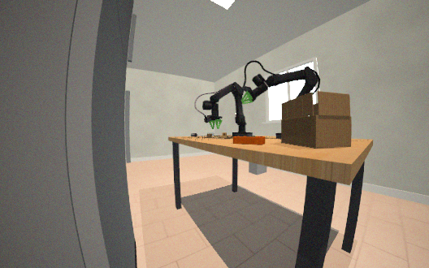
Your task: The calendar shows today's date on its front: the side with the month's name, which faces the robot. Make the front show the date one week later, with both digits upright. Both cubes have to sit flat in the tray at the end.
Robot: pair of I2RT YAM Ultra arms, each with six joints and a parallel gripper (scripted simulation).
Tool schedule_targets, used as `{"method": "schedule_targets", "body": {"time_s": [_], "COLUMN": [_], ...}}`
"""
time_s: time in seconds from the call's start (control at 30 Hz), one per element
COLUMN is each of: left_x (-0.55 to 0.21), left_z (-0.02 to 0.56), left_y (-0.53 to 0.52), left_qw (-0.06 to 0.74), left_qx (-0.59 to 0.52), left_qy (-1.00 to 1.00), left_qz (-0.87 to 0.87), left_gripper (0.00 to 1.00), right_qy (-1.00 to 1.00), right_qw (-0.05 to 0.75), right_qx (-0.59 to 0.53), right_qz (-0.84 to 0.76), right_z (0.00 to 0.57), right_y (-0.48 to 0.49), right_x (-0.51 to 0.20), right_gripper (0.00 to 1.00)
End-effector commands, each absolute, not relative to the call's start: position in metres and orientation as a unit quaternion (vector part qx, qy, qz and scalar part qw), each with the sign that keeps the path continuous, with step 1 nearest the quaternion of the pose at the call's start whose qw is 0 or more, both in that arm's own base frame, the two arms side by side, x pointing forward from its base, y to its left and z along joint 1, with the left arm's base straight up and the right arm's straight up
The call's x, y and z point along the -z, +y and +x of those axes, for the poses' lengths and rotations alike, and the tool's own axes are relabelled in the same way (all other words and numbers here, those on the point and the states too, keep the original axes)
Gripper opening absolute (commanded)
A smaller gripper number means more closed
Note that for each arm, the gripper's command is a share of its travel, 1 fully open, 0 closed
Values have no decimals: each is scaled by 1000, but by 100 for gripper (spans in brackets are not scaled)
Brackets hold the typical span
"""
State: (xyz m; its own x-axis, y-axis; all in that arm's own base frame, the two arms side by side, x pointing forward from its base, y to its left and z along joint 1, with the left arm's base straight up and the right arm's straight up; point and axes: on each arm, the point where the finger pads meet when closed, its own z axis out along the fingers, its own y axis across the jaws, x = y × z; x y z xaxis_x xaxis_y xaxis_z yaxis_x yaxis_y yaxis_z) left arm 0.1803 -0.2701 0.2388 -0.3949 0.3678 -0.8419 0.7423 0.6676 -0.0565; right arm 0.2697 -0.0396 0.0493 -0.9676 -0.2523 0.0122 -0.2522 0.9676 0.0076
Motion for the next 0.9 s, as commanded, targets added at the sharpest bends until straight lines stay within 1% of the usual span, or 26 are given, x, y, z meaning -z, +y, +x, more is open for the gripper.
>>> {"method": "schedule_targets", "body": {"time_s": [0.0,0.27,0.37,0.87], "left_x": [-266,-269,-267,-265], "left_z": [175,180,183,187], "left_y": [-288,-281,-277,-273], "left_qw": [458,491,495,494], "left_qx": [300,327,326,319], "left_qy": [737,675,672,683], "left_qz": [398,443,444,433], "left_gripper": [100,100,100,100], "right_qy": [-998,-1000,-1000,-1000], "right_qw": [-21,-14,-5,-11], "right_qx": [-7,-4,-1,-3], "right_qz": [55,-27,-24,-24], "right_z": [297,306,302,309], "right_y": [-57,-89,-89,-90], "right_x": [-46,-28,-27,-21], "right_gripper": [55,55,55,55]}}
